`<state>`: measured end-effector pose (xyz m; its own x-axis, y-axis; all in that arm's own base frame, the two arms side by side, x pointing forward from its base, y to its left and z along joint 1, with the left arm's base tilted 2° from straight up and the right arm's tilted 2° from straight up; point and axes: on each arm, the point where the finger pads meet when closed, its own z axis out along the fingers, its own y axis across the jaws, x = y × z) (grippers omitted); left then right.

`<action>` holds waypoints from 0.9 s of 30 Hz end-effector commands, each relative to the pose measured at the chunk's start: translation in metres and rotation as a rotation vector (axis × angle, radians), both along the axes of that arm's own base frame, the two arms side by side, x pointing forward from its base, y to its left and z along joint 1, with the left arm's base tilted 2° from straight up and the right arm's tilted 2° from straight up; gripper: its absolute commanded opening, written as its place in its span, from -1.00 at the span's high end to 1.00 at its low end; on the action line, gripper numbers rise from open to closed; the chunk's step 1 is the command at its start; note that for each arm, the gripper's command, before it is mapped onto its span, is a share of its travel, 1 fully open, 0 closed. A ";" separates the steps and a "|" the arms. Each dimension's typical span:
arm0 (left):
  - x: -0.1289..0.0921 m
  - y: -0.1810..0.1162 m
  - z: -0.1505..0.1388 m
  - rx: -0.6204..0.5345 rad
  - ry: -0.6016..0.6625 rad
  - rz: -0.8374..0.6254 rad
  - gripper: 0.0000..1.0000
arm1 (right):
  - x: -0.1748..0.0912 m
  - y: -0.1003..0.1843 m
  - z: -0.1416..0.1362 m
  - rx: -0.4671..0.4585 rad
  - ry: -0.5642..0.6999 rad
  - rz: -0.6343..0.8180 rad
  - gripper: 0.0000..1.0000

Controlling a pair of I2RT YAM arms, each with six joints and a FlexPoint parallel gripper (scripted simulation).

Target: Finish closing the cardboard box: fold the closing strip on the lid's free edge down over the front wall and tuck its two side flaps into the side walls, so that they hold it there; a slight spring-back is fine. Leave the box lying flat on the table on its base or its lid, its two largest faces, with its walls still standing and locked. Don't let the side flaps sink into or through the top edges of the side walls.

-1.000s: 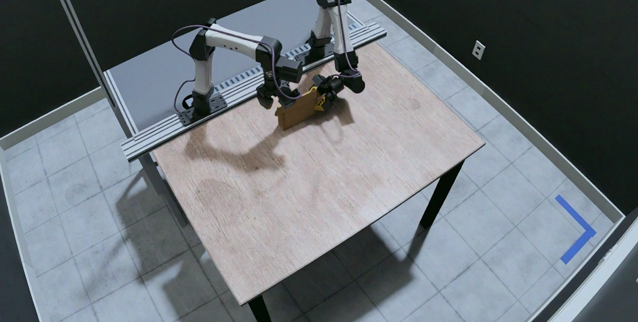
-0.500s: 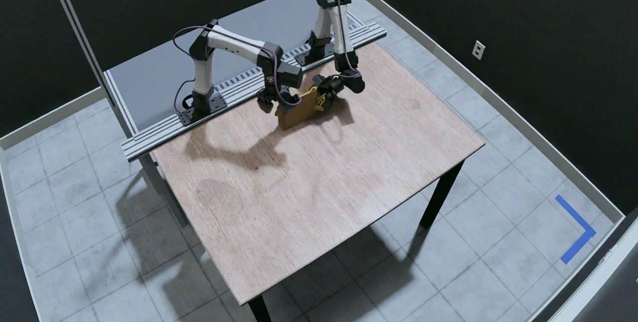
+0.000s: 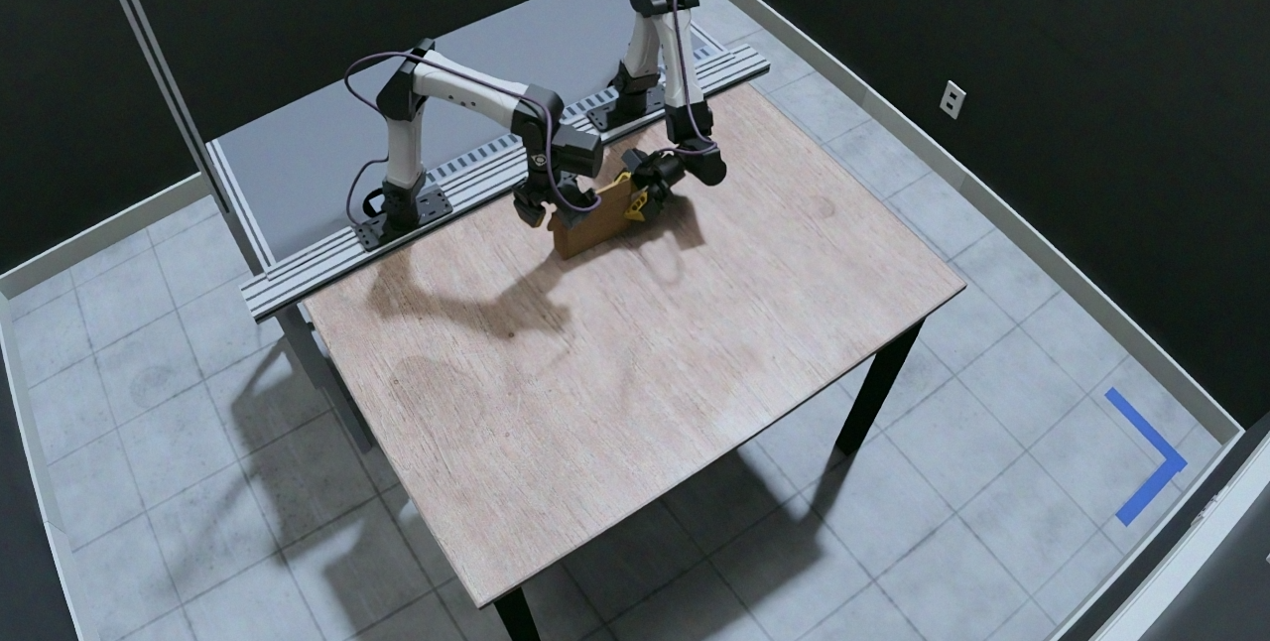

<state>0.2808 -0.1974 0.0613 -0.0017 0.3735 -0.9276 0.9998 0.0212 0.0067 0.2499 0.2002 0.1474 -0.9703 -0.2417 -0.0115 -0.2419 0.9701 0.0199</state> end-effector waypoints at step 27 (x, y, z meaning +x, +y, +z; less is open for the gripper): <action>0.002 -0.002 0.004 -0.006 -0.019 -0.004 0.11 | 0.011 -0.001 0.000 -0.004 -0.007 -0.006 -0.10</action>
<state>0.2808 -0.1974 0.0613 -0.0017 0.3735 -0.9276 0.9998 0.0212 0.0067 0.2538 0.2011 0.1476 -0.9706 -0.2402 -0.0156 -0.2405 0.9704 0.0216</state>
